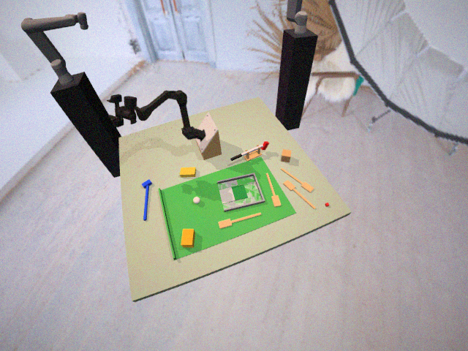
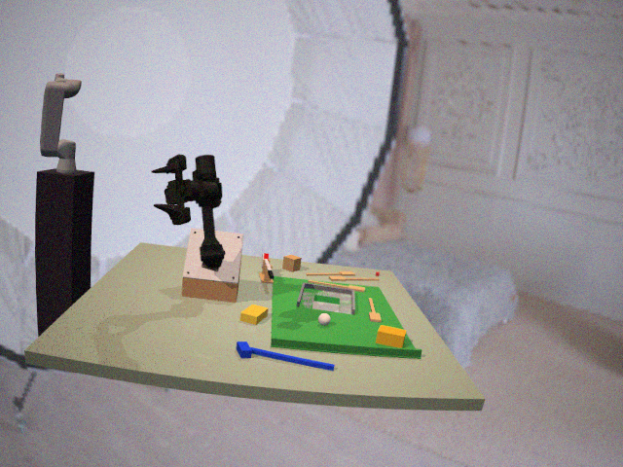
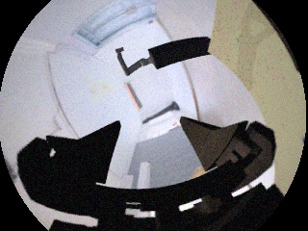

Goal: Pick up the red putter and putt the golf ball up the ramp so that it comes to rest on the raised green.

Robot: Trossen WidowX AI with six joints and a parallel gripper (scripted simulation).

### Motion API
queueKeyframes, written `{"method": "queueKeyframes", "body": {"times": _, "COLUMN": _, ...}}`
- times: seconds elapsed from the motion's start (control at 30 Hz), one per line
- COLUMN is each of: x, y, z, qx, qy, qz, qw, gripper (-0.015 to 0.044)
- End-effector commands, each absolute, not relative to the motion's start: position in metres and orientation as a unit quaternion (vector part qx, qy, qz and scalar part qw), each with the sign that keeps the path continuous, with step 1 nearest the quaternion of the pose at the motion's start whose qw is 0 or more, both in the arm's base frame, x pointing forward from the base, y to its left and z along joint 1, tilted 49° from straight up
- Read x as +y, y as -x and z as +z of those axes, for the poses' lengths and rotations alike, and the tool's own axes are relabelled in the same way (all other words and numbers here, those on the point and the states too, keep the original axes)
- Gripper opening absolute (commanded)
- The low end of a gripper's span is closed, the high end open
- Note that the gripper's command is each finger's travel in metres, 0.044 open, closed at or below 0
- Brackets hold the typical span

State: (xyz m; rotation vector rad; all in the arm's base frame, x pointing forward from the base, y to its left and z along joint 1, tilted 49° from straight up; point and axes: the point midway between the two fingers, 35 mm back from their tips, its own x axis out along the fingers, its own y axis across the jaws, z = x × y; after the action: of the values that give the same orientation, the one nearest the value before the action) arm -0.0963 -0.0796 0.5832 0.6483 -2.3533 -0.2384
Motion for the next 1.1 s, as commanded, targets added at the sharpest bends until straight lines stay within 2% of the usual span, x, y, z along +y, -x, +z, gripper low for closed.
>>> {"method": "queueKeyframes", "body": {"times": 0.0, "x": -0.142, "y": 0.05, "z": 0.575, "qx": -0.841, "qy": -0.297, "qz": -0.212, "qw": 0.399, "gripper": 0.044}}
{"method": "queueKeyframes", "body": {"times": 0.27, "x": -0.22, "y": -0.052, "z": 0.539, "qx": -0.68, "qy": -0.348, "qz": -0.38, "qw": 0.521, "gripper": 0.044}}
{"method": "queueKeyframes", "body": {"times": 0.5, "x": -0.251, "y": -0.152, "z": 0.485, "qx": -0.497, "qy": -0.351, "qz": -0.476, "qw": 0.635, "gripper": 0.044}}
{"method": "queueKeyframes", "body": {"times": 0.87, "x": -0.227, "y": -0.284, "z": 0.399, "qx": -0.217, "qy": -0.274, "qz": -0.496, "qw": 0.794, "gripper": 0.044}}
{"method": "queueKeyframes", "body": {"times": 1.07, "x": -0.189, "y": -0.349, "z": 0.332, "qx": -0.032, "qy": -0.174, "qz": -0.468, "qw": 0.866, "gripper": 0.044}}
